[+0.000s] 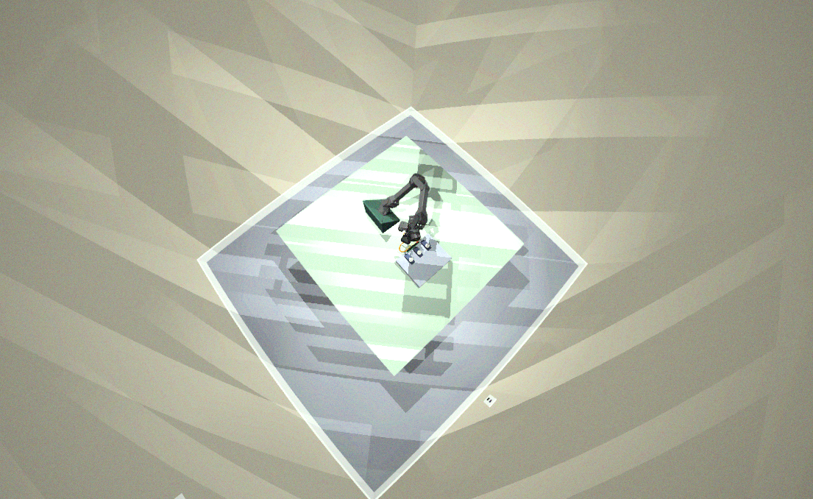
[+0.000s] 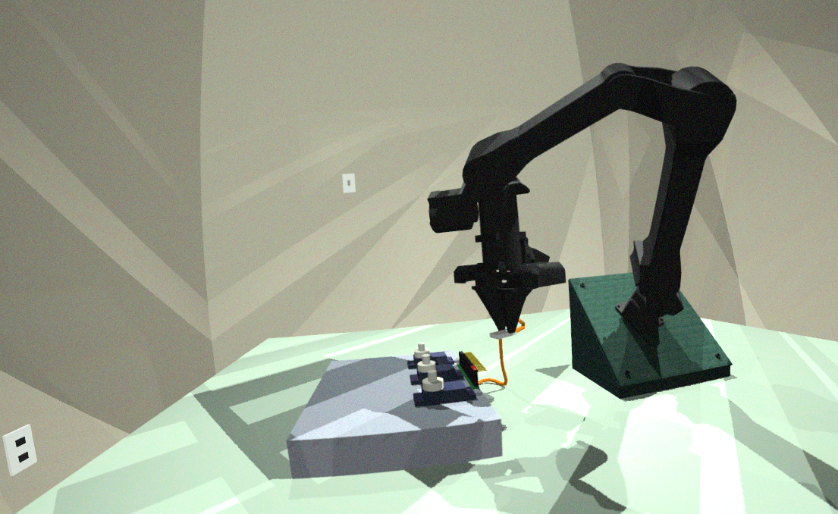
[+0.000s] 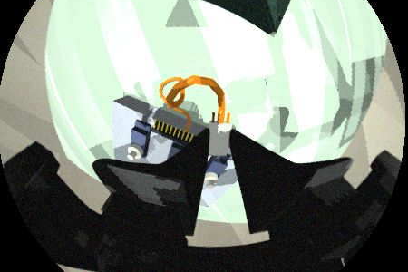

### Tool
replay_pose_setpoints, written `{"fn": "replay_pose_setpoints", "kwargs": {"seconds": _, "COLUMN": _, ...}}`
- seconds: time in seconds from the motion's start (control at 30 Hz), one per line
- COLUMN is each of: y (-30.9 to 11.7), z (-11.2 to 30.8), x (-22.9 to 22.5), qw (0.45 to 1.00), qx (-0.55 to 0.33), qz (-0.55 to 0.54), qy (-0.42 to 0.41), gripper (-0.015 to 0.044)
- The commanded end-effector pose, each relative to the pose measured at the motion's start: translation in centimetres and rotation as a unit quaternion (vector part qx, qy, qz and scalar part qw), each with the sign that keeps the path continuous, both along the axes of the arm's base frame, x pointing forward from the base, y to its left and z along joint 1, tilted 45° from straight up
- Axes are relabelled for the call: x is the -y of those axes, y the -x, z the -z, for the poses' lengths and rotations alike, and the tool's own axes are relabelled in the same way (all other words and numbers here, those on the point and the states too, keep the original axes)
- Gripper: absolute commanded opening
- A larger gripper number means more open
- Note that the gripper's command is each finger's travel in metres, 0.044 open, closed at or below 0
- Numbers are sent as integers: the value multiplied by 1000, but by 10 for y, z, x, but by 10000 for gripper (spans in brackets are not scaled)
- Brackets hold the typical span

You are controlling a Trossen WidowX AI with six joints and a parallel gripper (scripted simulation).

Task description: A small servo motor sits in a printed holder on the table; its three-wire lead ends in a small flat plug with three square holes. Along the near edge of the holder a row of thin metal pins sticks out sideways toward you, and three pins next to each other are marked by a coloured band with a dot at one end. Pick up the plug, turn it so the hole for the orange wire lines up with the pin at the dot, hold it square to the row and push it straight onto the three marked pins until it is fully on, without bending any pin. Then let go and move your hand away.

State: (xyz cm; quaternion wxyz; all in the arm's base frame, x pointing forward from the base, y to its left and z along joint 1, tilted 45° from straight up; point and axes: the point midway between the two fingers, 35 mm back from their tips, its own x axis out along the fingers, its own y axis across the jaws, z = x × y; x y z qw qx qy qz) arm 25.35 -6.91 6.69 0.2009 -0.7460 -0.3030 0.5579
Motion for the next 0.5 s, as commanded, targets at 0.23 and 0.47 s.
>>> {"fn": "replay_pose_setpoints", "kwargs": {"seconds": 0.23, "y": 22, "z": -3, "x": -22, "qw": 983, "qx": -123, "qz": 128, "qy": -38, "gripper": 0}}
{"fn": "replay_pose_setpoints", "kwargs": {"seconds": 0.47, "y": 17, "z": 12, "x": -36, "qw": 983, "qx": -124, "qz": 130, "qy": -38, "gripper": 0}}
